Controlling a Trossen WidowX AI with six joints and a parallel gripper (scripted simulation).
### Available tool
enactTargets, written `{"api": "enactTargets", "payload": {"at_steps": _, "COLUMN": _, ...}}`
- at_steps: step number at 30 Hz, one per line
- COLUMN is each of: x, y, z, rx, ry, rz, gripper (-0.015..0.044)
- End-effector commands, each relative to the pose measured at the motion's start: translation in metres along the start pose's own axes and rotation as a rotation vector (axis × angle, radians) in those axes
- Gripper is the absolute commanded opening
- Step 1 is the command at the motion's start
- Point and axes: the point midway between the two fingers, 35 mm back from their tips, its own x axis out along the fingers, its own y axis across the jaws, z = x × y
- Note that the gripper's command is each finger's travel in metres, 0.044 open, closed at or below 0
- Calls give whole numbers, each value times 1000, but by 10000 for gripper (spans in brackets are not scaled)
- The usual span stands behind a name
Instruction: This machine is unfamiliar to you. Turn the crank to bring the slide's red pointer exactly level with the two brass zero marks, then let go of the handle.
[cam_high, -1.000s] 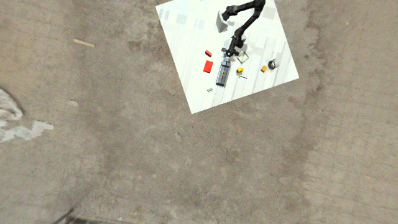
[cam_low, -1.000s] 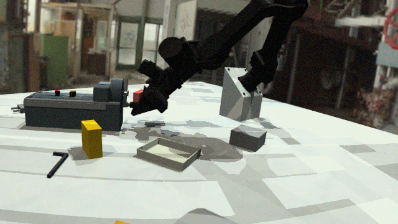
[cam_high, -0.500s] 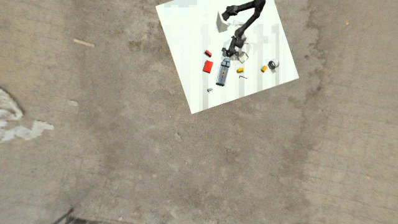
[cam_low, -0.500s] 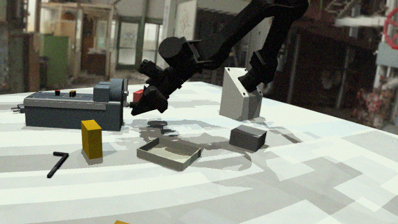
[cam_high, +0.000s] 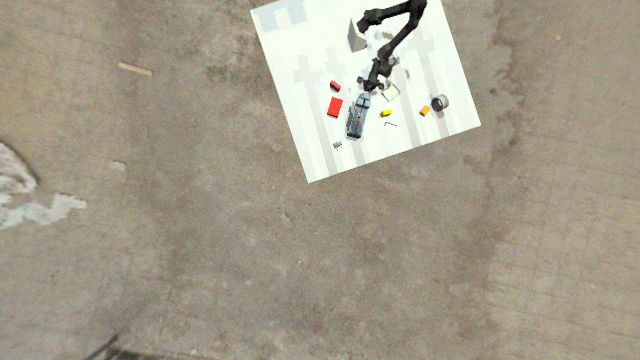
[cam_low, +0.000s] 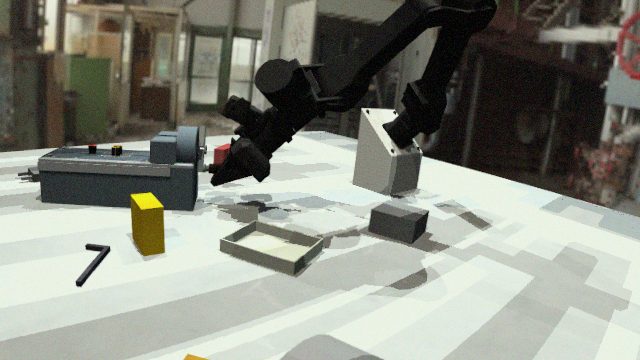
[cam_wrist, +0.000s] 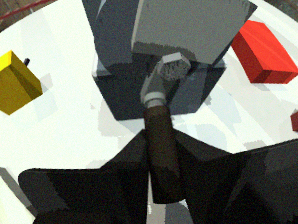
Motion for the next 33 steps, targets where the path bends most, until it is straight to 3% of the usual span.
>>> {"api": "enactTargets", "payload": {"at_steps": 1, "x": -2, "y": 9, "z": 2, "rx": -6, "ry": -2, "rz": 22, "gripper": 0}}
{"api": "enactTargets", "payload": {"at_steps": 33, "x": -4, "y": 13, "z": 3, "rx": -6, "ry": -2, "rz": 23, "gripper": 0}}
